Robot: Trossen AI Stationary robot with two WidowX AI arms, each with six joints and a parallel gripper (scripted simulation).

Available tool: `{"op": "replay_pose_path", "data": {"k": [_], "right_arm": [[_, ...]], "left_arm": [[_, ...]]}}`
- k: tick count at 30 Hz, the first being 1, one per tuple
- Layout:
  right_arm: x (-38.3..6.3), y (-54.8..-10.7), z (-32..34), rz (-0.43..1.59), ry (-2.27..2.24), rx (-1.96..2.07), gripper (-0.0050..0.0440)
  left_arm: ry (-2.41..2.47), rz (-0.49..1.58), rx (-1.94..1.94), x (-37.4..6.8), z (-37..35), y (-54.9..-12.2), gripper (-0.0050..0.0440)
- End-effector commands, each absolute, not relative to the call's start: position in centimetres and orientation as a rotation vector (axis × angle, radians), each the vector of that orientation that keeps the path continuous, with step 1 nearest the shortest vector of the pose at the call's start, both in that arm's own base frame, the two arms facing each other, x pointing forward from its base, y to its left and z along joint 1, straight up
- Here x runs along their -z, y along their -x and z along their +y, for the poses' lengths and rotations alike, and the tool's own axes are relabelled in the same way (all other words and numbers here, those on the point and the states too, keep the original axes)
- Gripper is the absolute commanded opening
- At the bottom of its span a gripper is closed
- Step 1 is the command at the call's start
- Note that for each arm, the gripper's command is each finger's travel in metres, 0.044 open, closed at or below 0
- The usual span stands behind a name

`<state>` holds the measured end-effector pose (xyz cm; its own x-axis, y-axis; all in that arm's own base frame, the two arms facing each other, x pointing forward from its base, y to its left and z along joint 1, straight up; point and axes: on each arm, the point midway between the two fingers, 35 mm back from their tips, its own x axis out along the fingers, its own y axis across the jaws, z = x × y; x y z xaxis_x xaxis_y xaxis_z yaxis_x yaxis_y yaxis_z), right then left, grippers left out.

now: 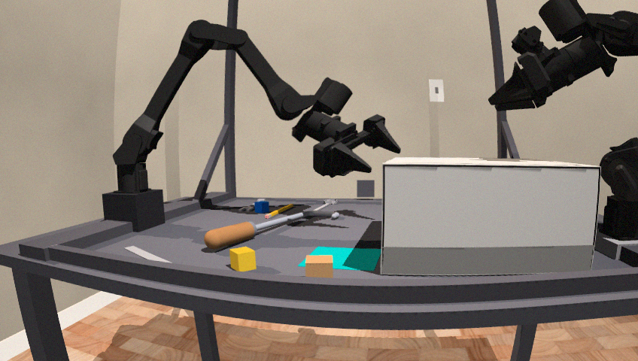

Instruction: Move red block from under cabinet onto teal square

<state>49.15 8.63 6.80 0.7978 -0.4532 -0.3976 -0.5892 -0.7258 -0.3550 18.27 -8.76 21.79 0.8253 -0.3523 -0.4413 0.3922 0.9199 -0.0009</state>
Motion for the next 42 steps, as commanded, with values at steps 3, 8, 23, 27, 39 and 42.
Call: {"op": "replay_pose_path", "data": {"k": [3,8,23,27,39,42], "right_arm": [[-1.7,-47.6,10.3,0.774,2.677,-0.508,0.0440],[-0.3,-48.1,8.2,0.879,2.741,-0.536,0.0440],[0.2,-47.6,8.5,0.876,2.817,-0.571,0.0440],[0.1,-47.7,8.5,0.875,2.813,-0.569,0.0440],[-1.2,-47.5,8.6,0.802,2.687,-0.579,0.0250],[-1.0,-47.1,7.2,0.807,2.608,-0.636,0.0250]], "left_arm": [[-0.089,0.437,0.400,-22.3,-8.8,-18.2,0.0440],[-0.089,0.437,0.400,-22.3,-8.8,-18.2,0.0440],[-0.089,0.437,0.400,-22.3,-8.8,-18.2,0.0440],[-0.089,0.437,0.400,-22.3,-8.8,-18.2,0.0440],[-0.073,0.427,0.337,-24.0,-8.6,-21.1,0.0440],[-0.059,0.427,0.271,-25.0,-8.0,-24.1,0.0440]]}}
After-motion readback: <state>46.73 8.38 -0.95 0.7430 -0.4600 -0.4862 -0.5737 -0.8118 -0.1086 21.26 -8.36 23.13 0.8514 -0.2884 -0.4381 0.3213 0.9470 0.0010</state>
